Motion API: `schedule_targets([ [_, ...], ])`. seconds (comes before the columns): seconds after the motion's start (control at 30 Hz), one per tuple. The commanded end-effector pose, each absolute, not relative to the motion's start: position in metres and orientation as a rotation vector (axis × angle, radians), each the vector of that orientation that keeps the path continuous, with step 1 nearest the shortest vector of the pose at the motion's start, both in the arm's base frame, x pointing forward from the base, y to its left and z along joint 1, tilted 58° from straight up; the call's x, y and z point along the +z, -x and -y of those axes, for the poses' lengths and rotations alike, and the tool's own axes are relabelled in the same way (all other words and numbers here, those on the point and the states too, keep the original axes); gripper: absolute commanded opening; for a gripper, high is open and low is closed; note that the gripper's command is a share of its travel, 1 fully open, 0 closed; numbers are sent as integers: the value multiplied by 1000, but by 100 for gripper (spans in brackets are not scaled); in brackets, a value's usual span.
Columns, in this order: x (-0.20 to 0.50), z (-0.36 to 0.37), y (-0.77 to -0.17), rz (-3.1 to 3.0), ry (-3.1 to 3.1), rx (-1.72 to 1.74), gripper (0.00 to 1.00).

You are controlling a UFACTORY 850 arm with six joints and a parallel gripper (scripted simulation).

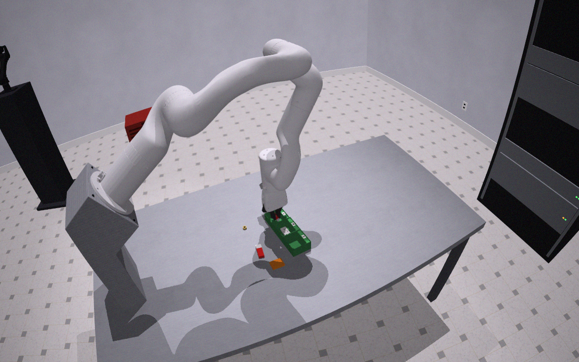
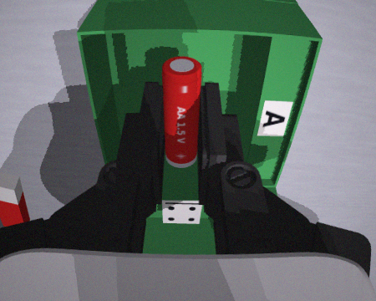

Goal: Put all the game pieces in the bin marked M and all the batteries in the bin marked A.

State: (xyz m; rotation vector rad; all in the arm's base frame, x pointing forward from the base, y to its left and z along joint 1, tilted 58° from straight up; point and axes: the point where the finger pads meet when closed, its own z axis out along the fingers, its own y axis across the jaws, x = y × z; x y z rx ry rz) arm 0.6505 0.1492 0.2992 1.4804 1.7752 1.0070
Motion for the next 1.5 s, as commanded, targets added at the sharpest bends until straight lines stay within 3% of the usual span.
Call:
schedule_targets([
  [0.0,295,-151,-658,-1775,-1480,1007,0],
  [0.6,291,-151,-661,-1775,-1480,1007,0],
  [0.63,291,-151,-661,-1775,-1480,1007,28],
  [1.47,295,-150,-655,-1775,-1480,1007,28],
])
